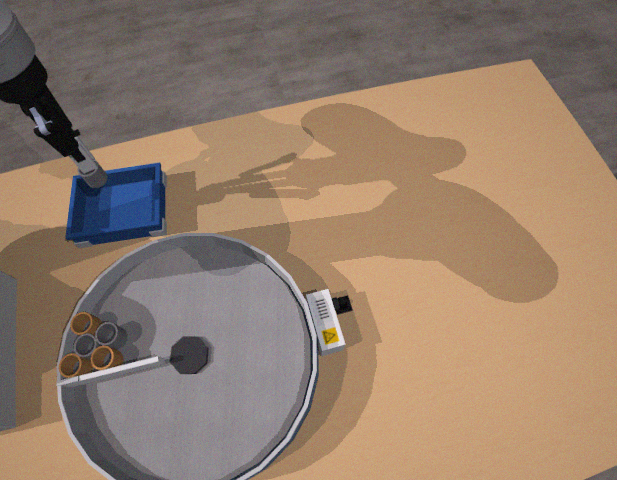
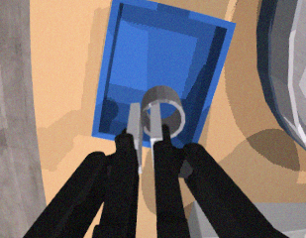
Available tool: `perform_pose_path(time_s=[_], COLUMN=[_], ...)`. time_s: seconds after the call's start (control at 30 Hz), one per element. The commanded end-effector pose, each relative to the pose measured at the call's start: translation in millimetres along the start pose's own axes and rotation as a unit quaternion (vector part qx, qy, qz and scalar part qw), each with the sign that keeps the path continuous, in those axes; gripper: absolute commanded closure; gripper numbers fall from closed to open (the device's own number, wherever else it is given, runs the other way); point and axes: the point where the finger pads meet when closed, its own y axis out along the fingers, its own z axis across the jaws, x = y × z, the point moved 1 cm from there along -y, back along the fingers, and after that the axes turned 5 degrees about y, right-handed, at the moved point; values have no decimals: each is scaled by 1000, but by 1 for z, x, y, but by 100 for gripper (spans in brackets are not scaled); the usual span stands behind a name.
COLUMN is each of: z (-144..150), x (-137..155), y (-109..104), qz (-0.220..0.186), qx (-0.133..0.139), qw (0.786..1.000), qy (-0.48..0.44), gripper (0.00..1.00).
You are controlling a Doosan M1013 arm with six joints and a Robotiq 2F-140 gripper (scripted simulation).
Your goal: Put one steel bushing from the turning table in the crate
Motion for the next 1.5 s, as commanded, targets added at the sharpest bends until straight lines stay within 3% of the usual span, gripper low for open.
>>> perform_pose_path(time_s=[0.0, 1.0, 1.47], z=[0, 0, 0], x=[0, 0, 0], y=[0, 2, 62], qz=[0, 0, 0], qx=[0, 0, 0], qw=[1000, 1000, 1000], qy=[0, 0, 0], gripper=[100, 100, 100])
